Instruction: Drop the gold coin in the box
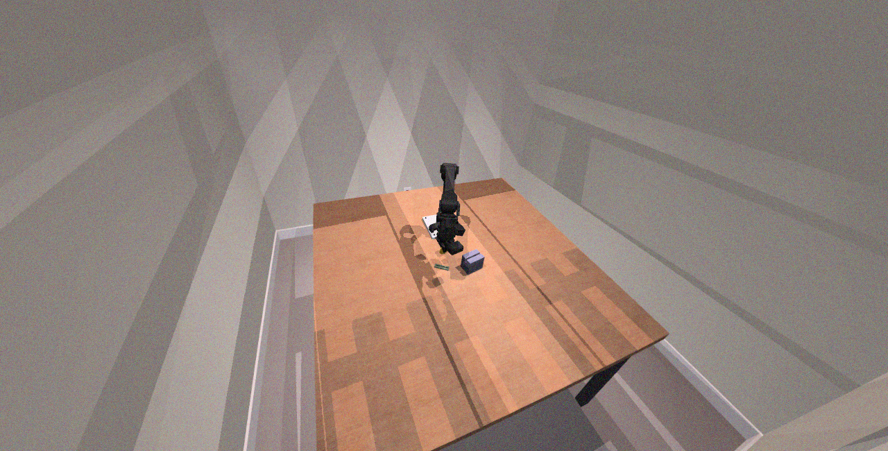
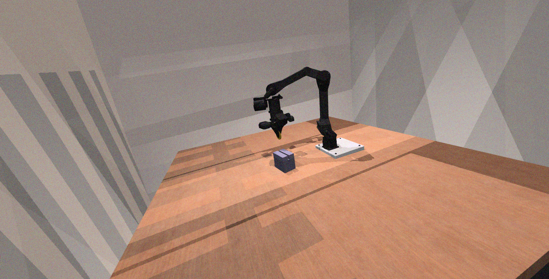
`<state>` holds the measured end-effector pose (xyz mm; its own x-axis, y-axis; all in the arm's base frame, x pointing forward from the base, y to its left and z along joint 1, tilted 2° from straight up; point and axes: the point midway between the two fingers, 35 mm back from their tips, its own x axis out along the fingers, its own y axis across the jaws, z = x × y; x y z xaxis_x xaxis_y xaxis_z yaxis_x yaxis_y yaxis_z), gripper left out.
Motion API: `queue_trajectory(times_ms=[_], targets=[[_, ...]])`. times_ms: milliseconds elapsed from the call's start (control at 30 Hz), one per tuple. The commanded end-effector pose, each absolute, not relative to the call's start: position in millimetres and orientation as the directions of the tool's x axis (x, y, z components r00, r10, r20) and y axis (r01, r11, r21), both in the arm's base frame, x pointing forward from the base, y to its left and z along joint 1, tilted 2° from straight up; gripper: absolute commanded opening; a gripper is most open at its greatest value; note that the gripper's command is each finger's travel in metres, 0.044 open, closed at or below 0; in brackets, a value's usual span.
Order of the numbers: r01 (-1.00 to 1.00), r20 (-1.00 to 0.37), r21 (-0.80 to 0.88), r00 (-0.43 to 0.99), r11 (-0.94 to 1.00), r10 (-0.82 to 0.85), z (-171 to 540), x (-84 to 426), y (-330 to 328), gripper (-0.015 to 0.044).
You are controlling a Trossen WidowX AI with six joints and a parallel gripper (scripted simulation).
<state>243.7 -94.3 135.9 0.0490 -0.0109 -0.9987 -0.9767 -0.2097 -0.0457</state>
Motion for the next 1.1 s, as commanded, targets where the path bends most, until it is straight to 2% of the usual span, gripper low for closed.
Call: queue_trajectory(times_ms=[0, 1067], targets=[[-0.976, -0.999, -0.043, 0.047, -0.215, -0.012, 136, 247, -87, 0.0000], [-0.975, -0.999, -0.047, 0.050, -0.219, -0.005, 136, 273, -12, 0.0000]])
